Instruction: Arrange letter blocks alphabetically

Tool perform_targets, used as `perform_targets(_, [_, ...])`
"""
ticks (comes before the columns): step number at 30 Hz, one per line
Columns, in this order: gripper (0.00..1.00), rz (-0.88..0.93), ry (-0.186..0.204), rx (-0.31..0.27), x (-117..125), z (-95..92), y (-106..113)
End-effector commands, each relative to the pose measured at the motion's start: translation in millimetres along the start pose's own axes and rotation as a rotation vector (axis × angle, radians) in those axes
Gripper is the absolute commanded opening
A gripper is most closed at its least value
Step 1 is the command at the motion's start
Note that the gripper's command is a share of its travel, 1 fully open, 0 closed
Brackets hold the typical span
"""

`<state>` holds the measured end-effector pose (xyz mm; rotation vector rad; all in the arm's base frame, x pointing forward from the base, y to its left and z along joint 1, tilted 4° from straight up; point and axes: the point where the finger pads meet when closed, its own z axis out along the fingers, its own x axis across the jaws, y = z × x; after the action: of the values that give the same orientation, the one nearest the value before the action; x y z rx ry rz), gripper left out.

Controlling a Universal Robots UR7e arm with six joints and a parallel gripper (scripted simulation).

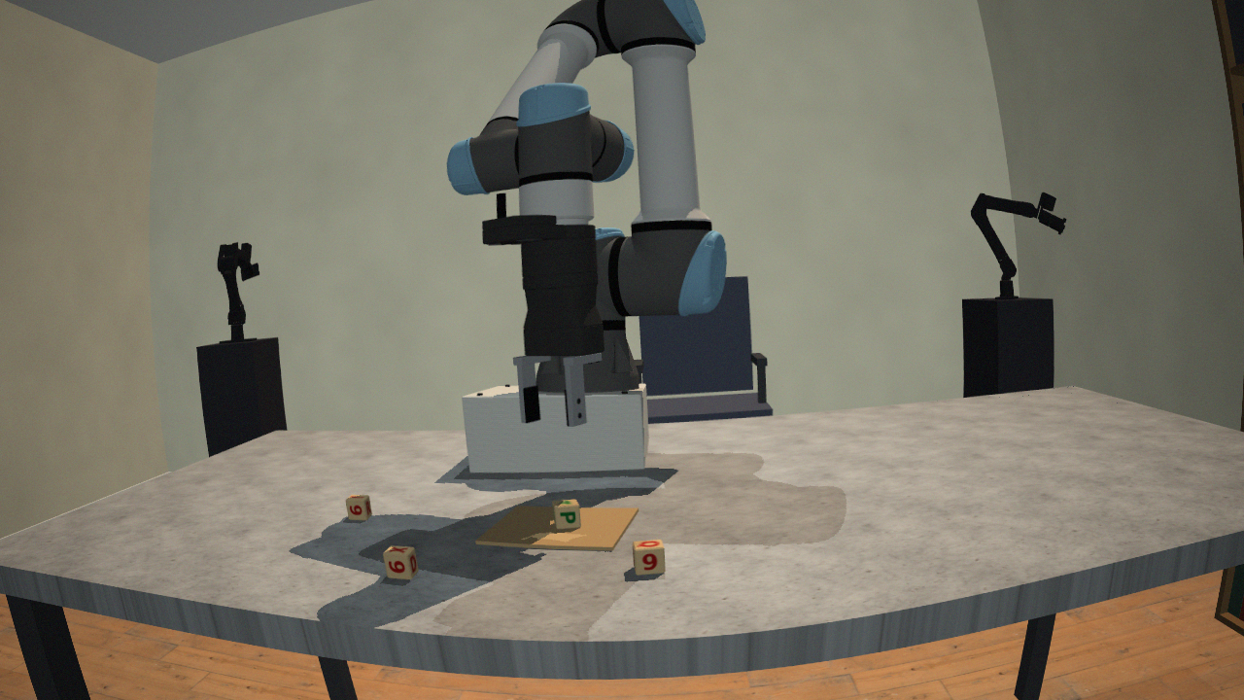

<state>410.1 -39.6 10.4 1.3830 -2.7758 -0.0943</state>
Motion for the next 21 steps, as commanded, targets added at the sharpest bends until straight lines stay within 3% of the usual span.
perform_targets(1, [1.00, 0.139, 0.000, -0.001, 0, 5.1, 1])
perform_targets(21, [1.00, 0.554, 0.000, -0.001, 0, 18.3, 5])
